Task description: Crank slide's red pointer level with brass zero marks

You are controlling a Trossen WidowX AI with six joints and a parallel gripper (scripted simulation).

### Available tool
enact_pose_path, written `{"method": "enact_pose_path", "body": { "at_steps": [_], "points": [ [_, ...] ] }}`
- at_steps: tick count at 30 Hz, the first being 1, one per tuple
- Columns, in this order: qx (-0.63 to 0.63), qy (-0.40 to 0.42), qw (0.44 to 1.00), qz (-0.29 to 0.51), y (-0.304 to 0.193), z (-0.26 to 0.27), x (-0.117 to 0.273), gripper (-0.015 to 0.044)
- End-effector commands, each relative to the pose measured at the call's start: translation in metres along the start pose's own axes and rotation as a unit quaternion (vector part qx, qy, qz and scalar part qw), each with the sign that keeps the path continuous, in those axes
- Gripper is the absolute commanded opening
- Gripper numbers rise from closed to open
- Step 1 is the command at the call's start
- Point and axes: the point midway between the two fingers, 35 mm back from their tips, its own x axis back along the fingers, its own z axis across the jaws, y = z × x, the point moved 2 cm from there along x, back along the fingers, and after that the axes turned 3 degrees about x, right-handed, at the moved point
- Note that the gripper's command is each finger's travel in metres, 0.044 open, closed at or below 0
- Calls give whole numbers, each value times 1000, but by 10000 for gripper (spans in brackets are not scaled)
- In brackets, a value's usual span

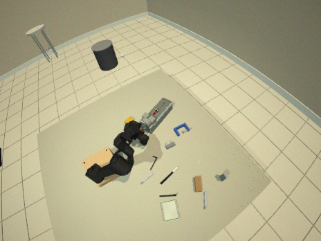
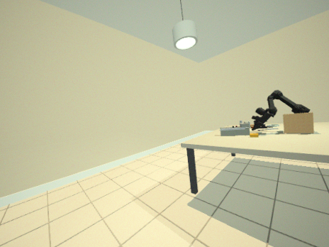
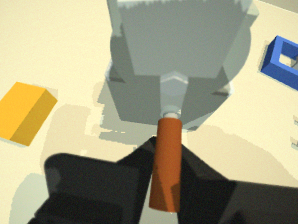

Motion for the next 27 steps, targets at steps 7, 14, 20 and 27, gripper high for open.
{"method": "enact_pose_path", "body": {
  "at_steps": [7, 14, 20, 27],
  "points": [
    [3, 9, 1000, -1, 0, 13, 0, 0],
    [3, 9, 1000, -1, 1, 16, 1, 0],
    [3, 9, 1000, -1, 2, 18, 2, 0],
    [3, 9, 1000, -1, 3, 21, 3, 0]
  ]
}}
